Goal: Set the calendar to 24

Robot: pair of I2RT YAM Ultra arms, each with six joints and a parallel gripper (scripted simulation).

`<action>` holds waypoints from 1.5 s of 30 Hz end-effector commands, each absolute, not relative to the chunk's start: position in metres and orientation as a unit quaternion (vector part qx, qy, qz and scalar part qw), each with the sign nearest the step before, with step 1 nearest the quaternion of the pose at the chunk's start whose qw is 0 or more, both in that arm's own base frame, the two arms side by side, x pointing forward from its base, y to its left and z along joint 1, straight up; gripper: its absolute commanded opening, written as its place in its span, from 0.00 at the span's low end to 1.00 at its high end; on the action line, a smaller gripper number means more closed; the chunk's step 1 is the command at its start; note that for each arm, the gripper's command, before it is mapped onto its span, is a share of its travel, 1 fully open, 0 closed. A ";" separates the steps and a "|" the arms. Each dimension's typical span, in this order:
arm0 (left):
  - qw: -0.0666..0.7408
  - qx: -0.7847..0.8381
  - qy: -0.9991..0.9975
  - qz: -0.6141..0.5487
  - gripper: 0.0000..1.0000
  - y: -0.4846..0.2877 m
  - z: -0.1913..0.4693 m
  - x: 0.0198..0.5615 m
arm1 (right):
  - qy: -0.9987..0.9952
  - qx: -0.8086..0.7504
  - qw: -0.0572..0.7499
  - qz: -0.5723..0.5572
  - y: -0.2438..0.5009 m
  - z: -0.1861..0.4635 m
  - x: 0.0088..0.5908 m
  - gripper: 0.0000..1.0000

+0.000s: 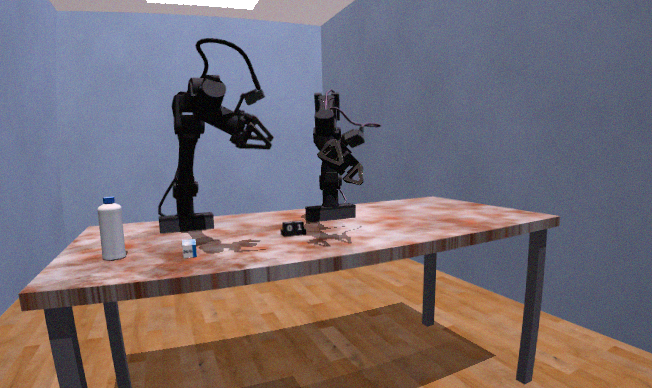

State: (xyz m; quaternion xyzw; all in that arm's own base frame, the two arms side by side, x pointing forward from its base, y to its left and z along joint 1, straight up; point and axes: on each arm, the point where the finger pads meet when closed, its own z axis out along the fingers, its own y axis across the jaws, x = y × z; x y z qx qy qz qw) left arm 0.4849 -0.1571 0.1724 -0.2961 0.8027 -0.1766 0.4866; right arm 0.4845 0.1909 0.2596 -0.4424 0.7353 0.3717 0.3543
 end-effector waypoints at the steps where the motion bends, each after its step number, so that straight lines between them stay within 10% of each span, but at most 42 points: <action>1: 0.494 -0.297 0.797 -0.183 1.00 -0.158 0.182 0.486 | 0.733 -0.444 0.359 0.370 0.191 0.264 0.484 1.00; 20: 0.488 -0.280 0.809 -0.169 1.00 -0.158 0.176 0.483 | 0.733 -0.444 0.359 0.370 0.191 0.264 0.484 1.00; 45: 0.401 0.202 0.893 0.029 1.00 -0.226 0.138 0.391 | 0.733 -0.444 0.359 0.370 0.191 0.264 0.484 1.00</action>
